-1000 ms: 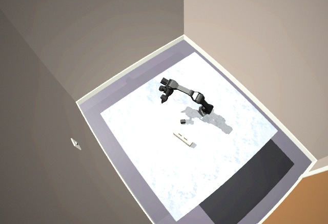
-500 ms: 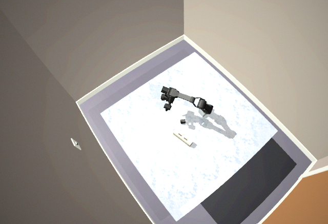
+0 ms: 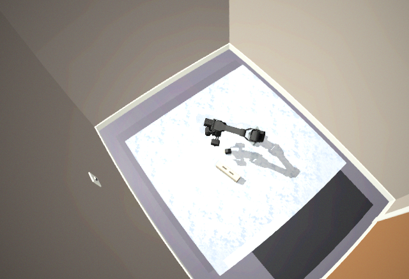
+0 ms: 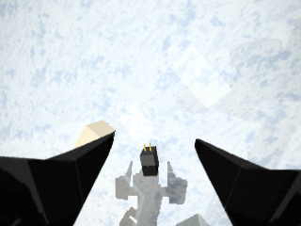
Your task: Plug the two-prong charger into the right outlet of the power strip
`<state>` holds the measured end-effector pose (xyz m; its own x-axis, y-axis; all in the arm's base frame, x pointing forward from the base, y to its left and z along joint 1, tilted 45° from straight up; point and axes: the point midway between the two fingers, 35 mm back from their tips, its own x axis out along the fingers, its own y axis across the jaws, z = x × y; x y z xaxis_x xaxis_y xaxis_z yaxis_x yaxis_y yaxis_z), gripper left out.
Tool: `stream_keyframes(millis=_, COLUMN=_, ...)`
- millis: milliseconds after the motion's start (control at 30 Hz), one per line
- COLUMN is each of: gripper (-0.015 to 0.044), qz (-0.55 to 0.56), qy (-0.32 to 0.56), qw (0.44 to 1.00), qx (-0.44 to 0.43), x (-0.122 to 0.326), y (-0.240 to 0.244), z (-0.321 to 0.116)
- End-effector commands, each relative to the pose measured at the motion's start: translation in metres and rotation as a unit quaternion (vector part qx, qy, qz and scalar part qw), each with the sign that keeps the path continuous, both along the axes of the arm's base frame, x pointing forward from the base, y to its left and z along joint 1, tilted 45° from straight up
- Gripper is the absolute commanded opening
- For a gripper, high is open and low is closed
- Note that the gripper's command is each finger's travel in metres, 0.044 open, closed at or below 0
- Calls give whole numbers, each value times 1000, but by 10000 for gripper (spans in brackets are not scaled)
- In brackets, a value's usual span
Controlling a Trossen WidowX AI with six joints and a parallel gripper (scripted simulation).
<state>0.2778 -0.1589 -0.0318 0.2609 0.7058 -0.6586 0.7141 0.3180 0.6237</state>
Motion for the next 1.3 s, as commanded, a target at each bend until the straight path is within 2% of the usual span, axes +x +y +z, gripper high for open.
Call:
stream_keyframes(millis=0, gripper=440, qz=42, qy=4, qw=999, qx=-5, x=-6, y=23, z=2)
stream_keyframes(millis=633, gripper=440, qz=189, qy=10, qw=982, qx=-16, x=-39, y=101, z=16)
stream_keyframes(millis=1267, gripper=440, qz=194, qy=10, qw=981, qx=-16, x=-42, y=116, z=6)
